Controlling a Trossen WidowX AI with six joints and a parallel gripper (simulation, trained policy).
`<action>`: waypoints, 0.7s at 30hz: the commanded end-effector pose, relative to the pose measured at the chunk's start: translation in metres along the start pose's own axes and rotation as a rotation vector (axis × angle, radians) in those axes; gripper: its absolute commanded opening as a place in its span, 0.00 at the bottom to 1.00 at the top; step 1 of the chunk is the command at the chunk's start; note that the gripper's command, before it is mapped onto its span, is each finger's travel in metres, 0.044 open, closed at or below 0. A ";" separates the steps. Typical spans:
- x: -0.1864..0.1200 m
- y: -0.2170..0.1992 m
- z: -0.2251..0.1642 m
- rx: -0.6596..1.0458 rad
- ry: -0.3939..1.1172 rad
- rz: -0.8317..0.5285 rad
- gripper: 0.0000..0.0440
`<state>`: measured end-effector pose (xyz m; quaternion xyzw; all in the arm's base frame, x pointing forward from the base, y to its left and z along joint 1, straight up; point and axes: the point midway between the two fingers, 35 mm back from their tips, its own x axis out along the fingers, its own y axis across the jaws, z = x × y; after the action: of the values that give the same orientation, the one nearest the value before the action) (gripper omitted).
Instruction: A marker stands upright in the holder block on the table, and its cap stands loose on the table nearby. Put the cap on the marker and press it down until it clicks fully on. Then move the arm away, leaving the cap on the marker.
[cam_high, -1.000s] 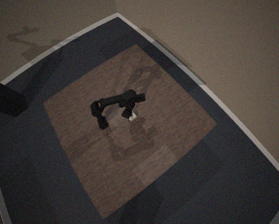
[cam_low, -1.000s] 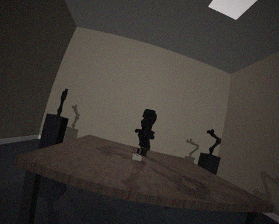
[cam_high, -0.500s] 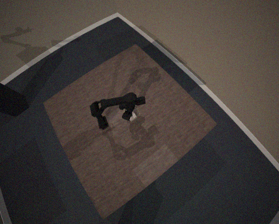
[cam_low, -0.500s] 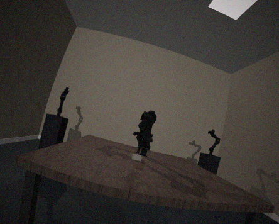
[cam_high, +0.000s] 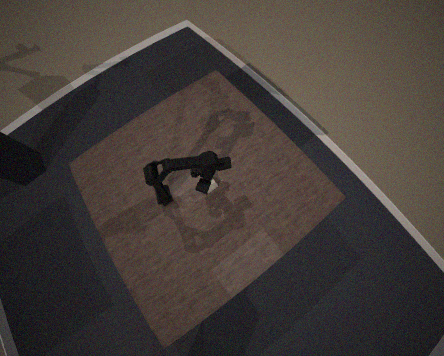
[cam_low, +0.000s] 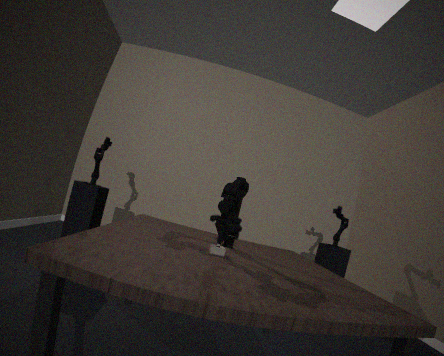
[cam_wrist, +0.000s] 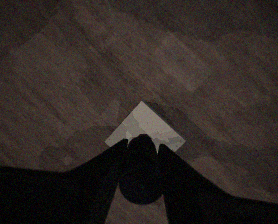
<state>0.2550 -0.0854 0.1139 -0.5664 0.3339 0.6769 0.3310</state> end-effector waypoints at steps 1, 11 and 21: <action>0.017 0.006 0.006 -0.017 -0.040 0.022 0.00; 0.026 0.008 0.009 -0.031 -0.050 0.035 0.35; 0.023 0.014 0.021 -0.049 -0.075 0.022 0.70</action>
<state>0.2343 -0.0776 0.0929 -0.5443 0.3187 0.7069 0.3200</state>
